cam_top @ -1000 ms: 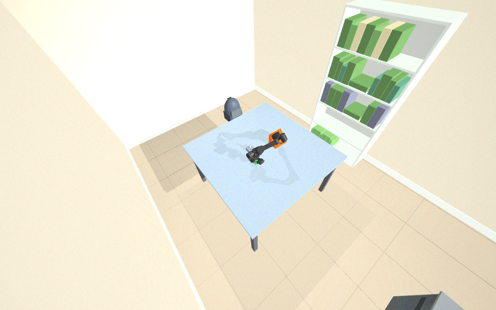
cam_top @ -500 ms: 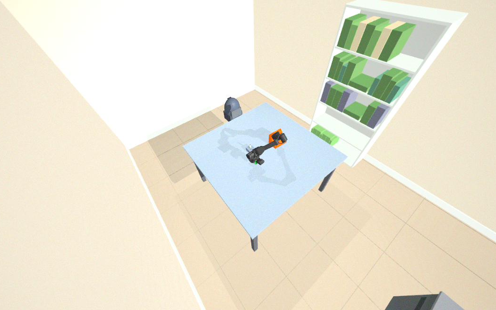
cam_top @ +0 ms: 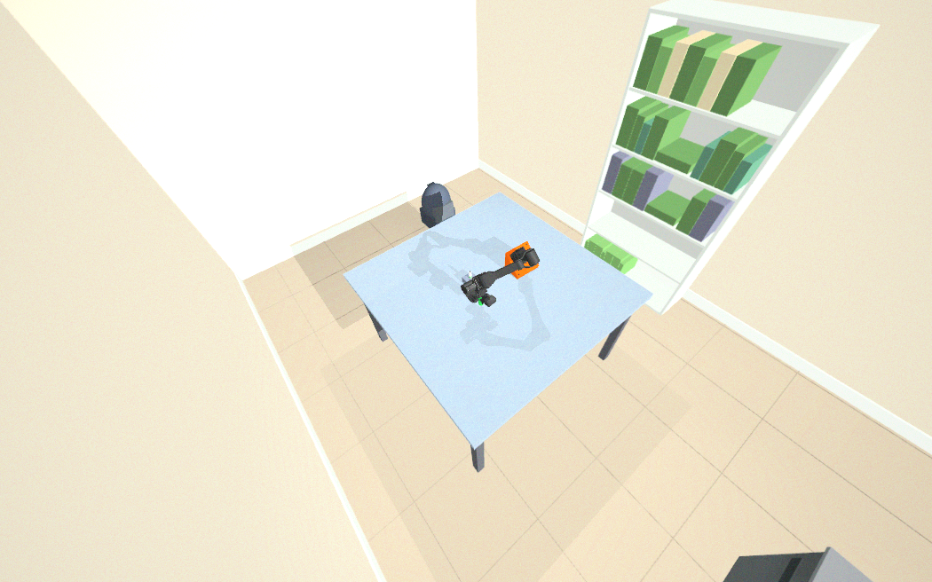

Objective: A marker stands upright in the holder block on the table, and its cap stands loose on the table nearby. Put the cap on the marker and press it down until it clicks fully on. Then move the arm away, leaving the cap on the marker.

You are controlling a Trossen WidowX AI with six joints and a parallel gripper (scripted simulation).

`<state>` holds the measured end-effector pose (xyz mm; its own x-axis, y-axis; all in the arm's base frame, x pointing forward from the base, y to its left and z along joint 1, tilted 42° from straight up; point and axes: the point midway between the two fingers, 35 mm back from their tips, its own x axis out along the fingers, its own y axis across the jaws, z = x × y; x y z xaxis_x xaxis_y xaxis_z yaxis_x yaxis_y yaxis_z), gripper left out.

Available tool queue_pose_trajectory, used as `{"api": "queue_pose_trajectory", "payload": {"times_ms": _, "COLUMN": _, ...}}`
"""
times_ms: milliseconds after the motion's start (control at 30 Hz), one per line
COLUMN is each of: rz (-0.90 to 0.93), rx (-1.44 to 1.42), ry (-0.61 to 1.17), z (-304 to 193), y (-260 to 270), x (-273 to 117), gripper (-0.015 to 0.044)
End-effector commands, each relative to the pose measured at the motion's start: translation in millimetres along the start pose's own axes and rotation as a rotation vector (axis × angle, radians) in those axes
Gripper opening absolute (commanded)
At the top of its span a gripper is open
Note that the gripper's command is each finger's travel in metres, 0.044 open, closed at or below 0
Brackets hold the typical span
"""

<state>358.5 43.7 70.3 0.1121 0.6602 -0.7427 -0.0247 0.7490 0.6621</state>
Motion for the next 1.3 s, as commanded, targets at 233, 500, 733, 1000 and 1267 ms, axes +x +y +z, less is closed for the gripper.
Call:
{"api": "queue_pose_trajectory", "payload": {"times_ms": 233, "rz": 0.001, "rx": -0.013, "ry": -0.015, "z": 1.2, "y": 3.3, "x": -34.6, "gripper": 0.0}}
{"api": "queue_pose_trajectory", "payload": {"times_ms": 500, "rz": -0.011, "rx": -0.012, "ry": -0.016, "z": -1.3, "y": -16.4, "x": -40.0, "gripper": 0.0}}
{"api": "queue_pose_trajectory", "payload": {"times_ms": 733, "rz": -0.026, "rx": -0.009, "ry": -0.016, "z": -7.5, "y": -46.1, "x": -48.5, "gripper": 0.0}}
{"api": "queue_pose_trajectory", "payload": {"times_ms": 1000, "rz": -0.037, "rx": -0.005, "ry": -0.016, "z": -18.1, "y": -78.3, "x": -58.2, "gripper": 0.0}}
{"api": "queue_pose_trajectory", "payload": {"times_ms": 1267, "rz": -0.047, "rx": 0.01, "ry": -0.018, "z": -31.5, "y": -107.2, "x": -67.1, "gripper": 0.0}}
